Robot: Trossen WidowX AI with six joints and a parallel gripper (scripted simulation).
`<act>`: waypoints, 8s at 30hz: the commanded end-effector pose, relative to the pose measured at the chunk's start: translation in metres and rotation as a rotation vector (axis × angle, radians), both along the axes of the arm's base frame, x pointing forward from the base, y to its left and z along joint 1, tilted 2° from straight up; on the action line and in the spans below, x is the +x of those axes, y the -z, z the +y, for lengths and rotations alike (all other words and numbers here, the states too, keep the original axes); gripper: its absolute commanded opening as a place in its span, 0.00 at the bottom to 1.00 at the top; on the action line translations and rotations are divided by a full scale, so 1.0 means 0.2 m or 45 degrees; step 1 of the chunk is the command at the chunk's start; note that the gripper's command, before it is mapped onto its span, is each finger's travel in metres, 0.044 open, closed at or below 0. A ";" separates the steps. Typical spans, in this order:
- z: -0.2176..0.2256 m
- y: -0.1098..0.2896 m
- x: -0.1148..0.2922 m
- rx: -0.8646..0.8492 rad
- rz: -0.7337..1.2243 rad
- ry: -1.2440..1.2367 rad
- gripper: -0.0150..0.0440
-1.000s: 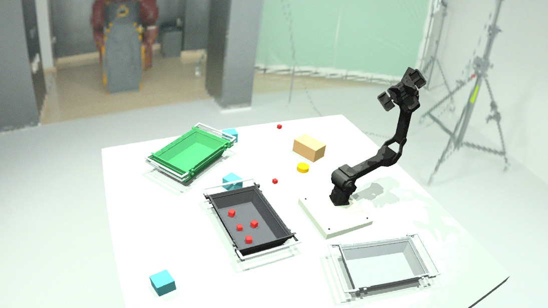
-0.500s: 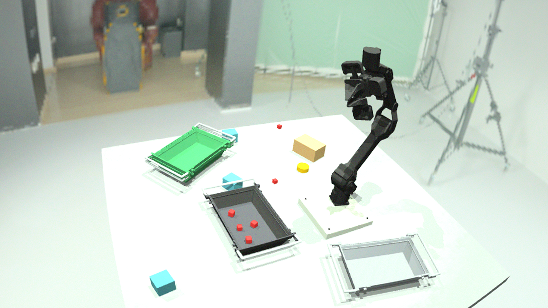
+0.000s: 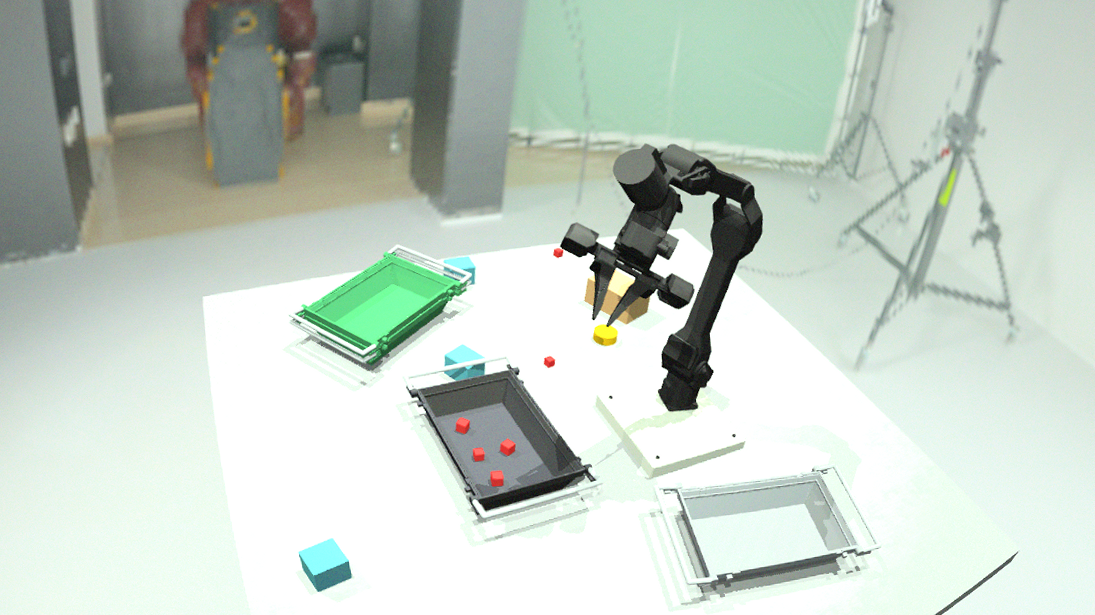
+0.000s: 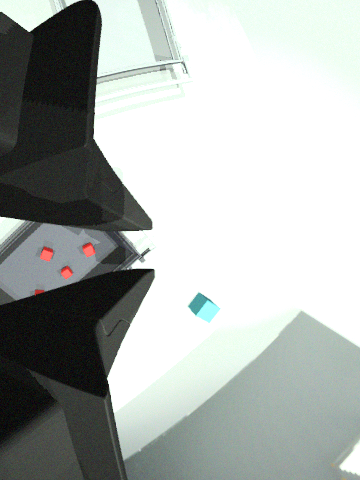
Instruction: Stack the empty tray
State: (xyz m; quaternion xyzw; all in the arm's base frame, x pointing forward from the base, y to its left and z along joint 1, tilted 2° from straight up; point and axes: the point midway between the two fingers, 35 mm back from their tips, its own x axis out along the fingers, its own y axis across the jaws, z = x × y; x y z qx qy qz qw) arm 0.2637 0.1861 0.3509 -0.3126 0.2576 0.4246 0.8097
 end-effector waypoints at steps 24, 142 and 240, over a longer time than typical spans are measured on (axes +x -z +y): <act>0.28 1.22 0.33 -0.325 1.048 1.171 0.40; -0.07 0.83 0.42 -0.309 1.019 1.172 0.40; -1.37 1.40 0.71 2.170 0.657 4.604 0.40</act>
